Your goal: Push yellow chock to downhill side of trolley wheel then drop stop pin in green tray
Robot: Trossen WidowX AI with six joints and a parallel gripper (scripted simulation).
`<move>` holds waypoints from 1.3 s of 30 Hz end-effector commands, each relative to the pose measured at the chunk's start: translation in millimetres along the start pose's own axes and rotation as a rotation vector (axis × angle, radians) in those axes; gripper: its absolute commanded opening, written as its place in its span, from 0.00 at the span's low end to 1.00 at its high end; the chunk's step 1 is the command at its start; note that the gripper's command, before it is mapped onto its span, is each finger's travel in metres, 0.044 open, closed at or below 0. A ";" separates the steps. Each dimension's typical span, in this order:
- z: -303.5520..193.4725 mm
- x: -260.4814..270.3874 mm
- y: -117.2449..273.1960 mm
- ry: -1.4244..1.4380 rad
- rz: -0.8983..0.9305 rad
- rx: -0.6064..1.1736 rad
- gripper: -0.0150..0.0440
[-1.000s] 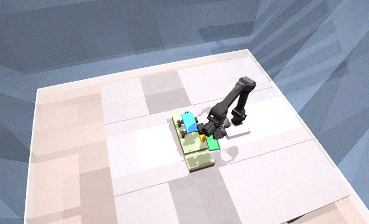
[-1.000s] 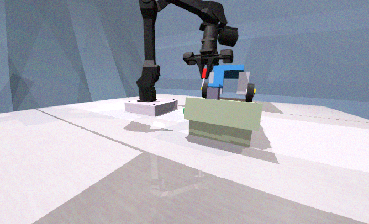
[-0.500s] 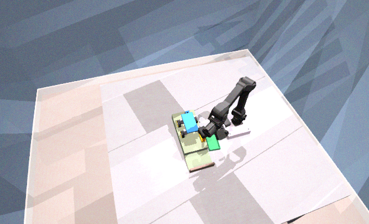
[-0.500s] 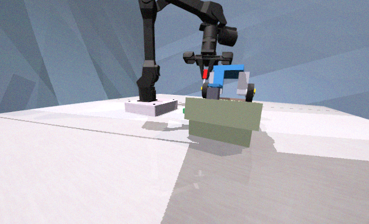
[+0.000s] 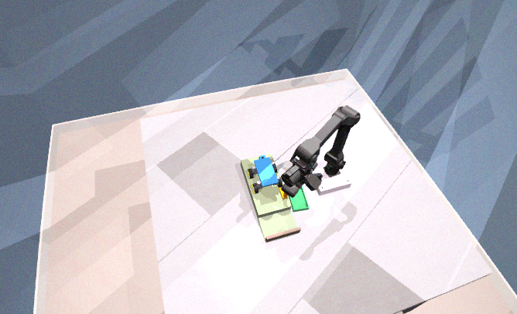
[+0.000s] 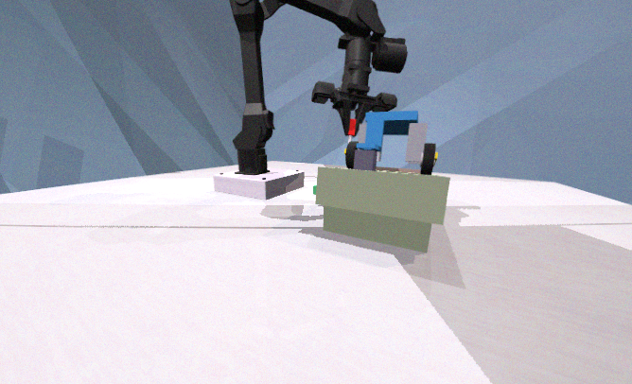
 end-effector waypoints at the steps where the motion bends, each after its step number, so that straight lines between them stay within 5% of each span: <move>1: -0.8 0.5 0.4 0.120 -0.023 -0.018 0.25; 23: -5.6 4.0 0.8 0.774 -0.154 -0.063 0.25; 39: 10.9 15.6 -15.3 0.813 -0.162 -0.065 0.25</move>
Point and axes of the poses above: the point midway between the two fingers, 35 mm back from their tips, its own y axis back along the fingers, its own x axis across the jaws, z = x × y, the point moved 1 cm from there along y, back along the fingers, and after that the axes turned 11 degrees about y, right-handed, at the moved point
